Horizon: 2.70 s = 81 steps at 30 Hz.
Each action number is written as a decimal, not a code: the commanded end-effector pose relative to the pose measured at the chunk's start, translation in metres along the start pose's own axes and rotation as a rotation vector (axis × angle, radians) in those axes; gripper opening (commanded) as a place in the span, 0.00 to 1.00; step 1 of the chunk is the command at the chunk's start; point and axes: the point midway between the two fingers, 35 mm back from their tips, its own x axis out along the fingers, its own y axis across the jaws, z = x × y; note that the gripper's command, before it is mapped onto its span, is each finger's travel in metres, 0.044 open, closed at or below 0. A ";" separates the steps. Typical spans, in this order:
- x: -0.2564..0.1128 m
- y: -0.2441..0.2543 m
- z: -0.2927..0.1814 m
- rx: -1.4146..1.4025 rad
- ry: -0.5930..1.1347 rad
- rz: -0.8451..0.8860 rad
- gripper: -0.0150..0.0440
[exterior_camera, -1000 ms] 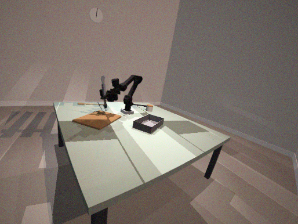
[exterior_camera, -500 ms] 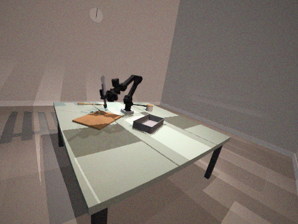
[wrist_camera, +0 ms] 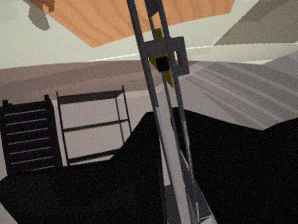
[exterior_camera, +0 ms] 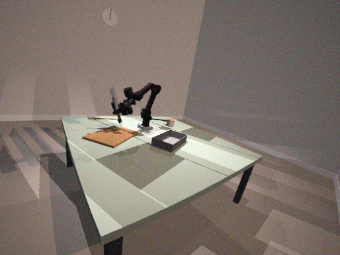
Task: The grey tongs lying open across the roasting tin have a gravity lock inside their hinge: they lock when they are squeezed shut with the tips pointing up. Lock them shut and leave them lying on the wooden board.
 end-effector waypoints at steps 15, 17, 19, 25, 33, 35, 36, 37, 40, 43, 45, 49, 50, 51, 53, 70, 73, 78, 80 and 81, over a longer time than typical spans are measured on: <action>0.020 0.002 -0.014 0.008 -0.260 0.005 0.00; 0.022 0.002 -0.014 0.008 -0.290 0.005 0.00; 0.023 0.002 -0.015 0.009 -0.320 0.005 0.00; 0.026 0.002 -0.016 0.009 -0.409 0.006 0.00; 0.028 0.001 -0.017 0.008 -0.529 0.006 0.00; 0.028 0.001 -0.017 0.008 -0.559 0.006 0.00; 0.028 0.001 -0.017 0.008 -0.574 0.006 0.00; 0.027 0.001 -0.017 0.007 -0.589 0.006 0.00; 0.027 0.001 -0.017 0.007 -0.634 0.006 0.00; 0.026 0.001 -0.018 0.006 -0.679 0.006 0.00; 0.025 0.001 -0.018 0.006 -0.709 0.006 0.00; 0.023 0.000 -0.018 0.004 -0.769 0.006 0.00; 0.023 0.000 -0.018 0.004 -0.784 0.006 0.00; 0.022 0.000 -0.018 0.003 -0.799 0.006 0.00; 0.021 0.000 -0.018 0.002 -0.829 0.006 0.00; 0.007 -0.001 -0.020 -0.007 -1.047 0.005 0.00; 0.007 -0.001 -0.020 -0.007 -1.047 0.005 0.00; 0.007 -0.001 -0.020 -0.007 -1.047 0.005 0.00; 0.007 -0.001 -0.019 -0.007 -1.047 0.005 0.00; 0.008 -0.001 -0.019 -0.007 -1.047 0.005 0.00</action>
